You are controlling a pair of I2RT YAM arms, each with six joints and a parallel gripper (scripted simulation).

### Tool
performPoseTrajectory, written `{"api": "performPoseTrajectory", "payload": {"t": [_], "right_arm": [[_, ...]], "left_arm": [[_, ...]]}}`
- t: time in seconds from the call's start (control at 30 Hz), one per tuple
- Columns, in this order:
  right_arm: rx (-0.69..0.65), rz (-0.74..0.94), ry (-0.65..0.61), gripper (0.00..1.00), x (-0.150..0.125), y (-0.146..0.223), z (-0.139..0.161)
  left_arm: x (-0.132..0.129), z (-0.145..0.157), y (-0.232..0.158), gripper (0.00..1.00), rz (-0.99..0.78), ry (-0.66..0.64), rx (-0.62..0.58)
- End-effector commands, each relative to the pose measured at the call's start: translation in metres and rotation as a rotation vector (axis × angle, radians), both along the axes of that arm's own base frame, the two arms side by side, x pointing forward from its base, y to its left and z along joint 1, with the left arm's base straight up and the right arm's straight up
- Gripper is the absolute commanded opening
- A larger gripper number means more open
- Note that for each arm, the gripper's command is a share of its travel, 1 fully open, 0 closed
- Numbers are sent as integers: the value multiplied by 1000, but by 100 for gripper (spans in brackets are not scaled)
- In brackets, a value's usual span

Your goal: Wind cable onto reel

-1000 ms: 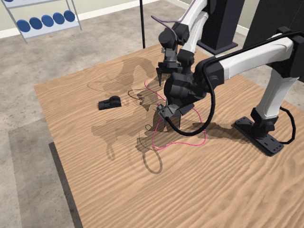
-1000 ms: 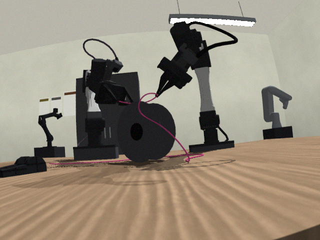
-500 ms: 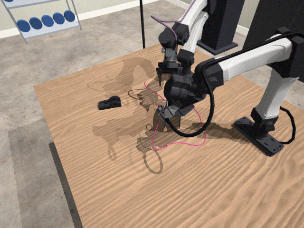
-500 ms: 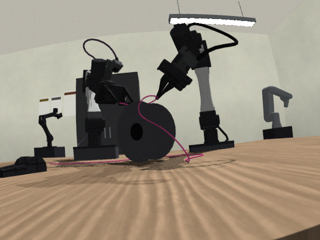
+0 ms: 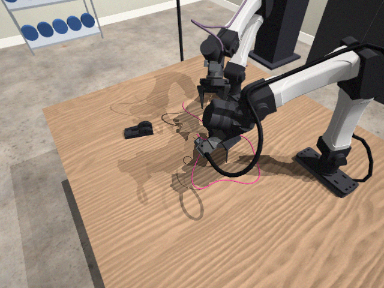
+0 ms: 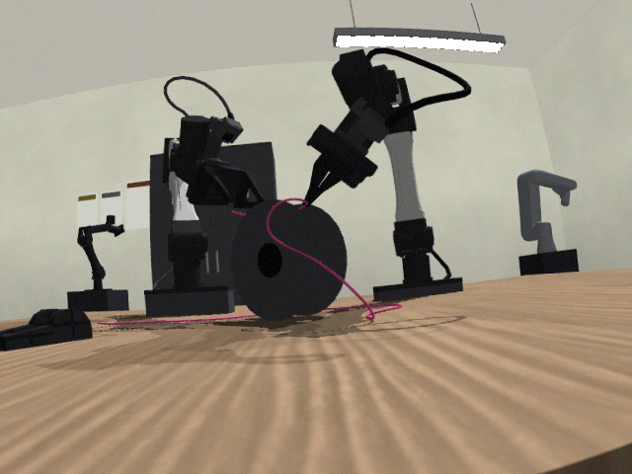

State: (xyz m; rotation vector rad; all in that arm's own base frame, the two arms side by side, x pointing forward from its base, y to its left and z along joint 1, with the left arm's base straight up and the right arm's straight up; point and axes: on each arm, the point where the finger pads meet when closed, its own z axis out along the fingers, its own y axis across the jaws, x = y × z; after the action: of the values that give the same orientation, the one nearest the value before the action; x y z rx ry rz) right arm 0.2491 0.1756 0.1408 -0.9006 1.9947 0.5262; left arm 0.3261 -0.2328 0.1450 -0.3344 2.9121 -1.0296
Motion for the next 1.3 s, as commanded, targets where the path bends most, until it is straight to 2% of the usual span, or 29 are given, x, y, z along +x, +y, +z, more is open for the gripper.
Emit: {"api": "performPoseTrajectory", "payload": {"t": [0.0, 0.27, 0.3, 0.43, 1.27], "right_arm": [[24, 17, -69, 75, 7, 5, 17], [22, 17, -65, 75, 5, 5, 14], [22, 17, -65, 75, 5, 5, 13], [21, 17, -62, 75, 3, 4, 11], [19, 14, -59, 75, 5, 4, 11]], "left_arm": [[15, 10, 0, 0, 17, -60, -14], [10, 22, 1, 0, 10, -87, -22], [10, 12, 1, 0, 10, -63, -13], [4, 10, 4, 0, 10, -58, -10], [14, 8, -7, 0, 7, -51, -12]]}}
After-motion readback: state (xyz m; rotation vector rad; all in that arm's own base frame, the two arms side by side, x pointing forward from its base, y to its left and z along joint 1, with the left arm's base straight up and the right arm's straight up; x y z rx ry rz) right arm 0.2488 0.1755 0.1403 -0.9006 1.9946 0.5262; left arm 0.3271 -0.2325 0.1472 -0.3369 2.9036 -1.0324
